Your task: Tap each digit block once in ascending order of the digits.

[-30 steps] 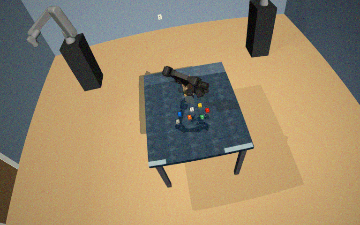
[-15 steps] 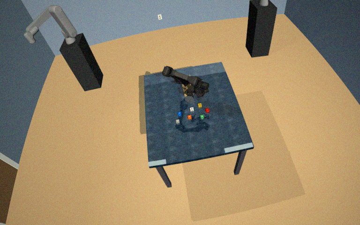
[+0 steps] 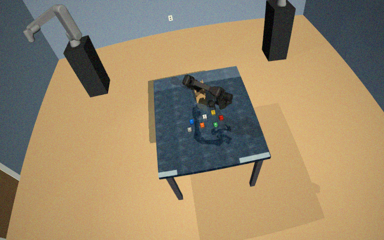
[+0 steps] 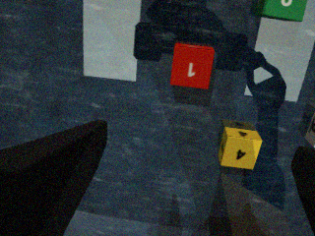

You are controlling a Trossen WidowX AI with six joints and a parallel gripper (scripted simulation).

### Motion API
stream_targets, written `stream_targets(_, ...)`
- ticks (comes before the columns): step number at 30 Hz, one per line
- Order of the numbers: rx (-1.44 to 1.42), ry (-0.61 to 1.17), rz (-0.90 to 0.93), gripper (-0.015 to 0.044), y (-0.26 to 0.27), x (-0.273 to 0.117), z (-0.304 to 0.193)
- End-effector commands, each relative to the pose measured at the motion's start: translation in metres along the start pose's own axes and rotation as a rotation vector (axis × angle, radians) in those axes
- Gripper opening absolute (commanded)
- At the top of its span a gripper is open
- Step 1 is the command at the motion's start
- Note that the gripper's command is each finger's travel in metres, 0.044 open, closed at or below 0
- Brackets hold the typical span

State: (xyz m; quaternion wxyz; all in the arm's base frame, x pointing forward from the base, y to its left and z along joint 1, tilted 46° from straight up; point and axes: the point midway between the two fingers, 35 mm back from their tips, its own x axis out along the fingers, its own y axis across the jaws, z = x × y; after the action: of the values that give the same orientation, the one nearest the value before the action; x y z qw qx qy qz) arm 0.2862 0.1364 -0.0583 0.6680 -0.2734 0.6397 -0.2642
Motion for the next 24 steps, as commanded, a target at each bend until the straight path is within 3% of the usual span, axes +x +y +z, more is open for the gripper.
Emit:
stream_targets(1, -0.002, -0.006, 0.000, 0.0400, 0.002, -0.001, 0.005)
stream_targets(15, -0.002, -0.006, 0.000, 0.0400, 0.002, -0.001, 0.005)
stream_targets(21, -0.001, -0.008, -0.004, 0.0400, -0.050, -0.001, 0.063)
stream_targets(24, 0.000, -0.008, -0.004, 0.0400, -0.053, -0.001, 0.066)
